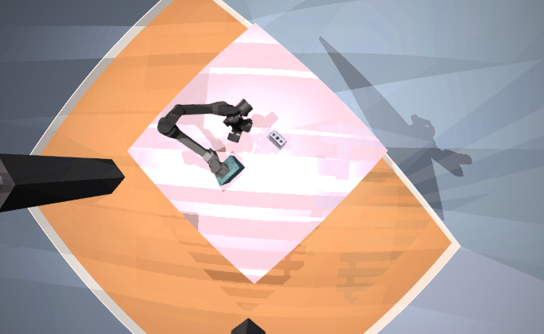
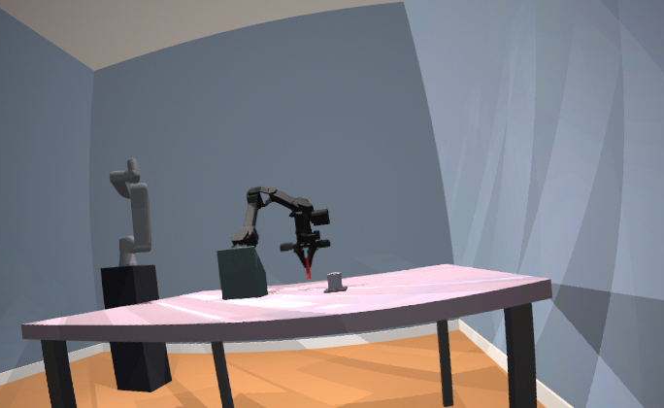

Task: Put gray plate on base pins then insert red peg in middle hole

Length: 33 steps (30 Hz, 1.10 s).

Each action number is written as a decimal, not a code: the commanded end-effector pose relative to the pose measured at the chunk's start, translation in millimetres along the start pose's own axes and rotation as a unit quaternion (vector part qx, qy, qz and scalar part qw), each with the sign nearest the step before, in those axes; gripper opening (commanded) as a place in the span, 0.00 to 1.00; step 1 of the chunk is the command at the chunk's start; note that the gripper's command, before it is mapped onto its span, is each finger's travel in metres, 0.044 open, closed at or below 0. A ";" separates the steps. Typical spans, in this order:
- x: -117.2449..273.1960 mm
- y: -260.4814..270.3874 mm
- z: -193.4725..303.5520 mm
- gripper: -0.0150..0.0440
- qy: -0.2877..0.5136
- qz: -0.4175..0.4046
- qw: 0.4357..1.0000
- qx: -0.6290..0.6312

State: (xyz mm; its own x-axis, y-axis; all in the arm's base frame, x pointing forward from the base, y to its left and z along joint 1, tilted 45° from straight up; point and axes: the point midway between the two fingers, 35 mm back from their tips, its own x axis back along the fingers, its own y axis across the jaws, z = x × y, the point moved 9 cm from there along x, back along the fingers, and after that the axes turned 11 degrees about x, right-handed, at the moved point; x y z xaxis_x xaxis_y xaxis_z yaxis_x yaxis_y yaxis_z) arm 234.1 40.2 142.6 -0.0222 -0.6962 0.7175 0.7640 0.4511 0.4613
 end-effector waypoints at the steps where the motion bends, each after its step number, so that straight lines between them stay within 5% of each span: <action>1: 12.0 1.0 -1.5 0.25 -0.003 0.000 1.000 0.003; 9: 37.4 0.6 -3.5 0.25 -0.002 -0.001 1.000 0.003; 33: 35.0 11.8 -64.4 0.25 -0.008 0.001 1.000 0.003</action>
State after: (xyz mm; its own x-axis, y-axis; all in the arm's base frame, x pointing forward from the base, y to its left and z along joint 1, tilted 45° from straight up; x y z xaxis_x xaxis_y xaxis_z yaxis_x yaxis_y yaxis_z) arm 278.4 -9.1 143.0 -0.0244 -0.6927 0.7209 0.7654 0.4508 0.4592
